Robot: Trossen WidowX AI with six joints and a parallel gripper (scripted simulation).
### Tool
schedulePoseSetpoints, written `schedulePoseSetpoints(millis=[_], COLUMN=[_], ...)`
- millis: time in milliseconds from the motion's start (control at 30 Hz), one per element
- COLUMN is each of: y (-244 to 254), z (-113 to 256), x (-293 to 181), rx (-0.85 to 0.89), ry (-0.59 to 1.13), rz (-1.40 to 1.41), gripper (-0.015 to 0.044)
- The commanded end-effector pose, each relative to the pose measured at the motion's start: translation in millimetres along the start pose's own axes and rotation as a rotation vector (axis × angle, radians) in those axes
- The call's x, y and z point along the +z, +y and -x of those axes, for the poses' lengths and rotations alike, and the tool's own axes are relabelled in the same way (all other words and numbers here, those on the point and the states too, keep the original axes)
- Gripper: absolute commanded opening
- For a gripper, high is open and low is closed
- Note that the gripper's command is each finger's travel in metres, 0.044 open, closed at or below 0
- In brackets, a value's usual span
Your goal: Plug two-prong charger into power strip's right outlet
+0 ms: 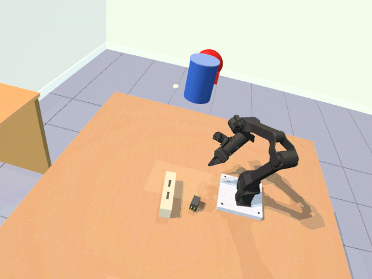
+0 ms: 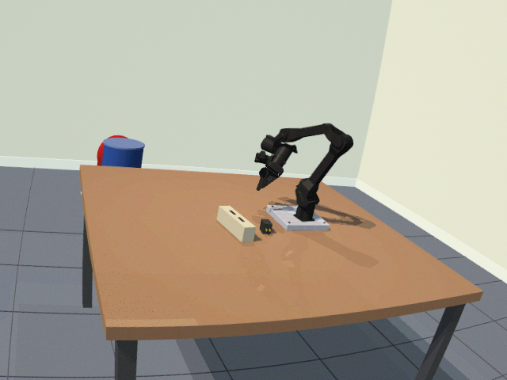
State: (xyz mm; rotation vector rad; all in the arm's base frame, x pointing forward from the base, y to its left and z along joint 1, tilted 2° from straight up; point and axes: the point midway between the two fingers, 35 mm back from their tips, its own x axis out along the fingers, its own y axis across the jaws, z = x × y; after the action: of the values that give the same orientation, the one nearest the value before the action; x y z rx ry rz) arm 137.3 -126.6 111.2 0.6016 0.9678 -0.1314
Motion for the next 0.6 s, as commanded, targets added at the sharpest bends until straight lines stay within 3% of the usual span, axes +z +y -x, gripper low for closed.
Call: schedulePoseSetpoints(millis=[0,567], y=[3.2,22.7], z=[-2.9,-20.8], x=[2.6,2.4], rx=[-0.003,0.014], ry=[0.033,0.18], rz=[0.058,0.281], gripper=[0.044,0.044])
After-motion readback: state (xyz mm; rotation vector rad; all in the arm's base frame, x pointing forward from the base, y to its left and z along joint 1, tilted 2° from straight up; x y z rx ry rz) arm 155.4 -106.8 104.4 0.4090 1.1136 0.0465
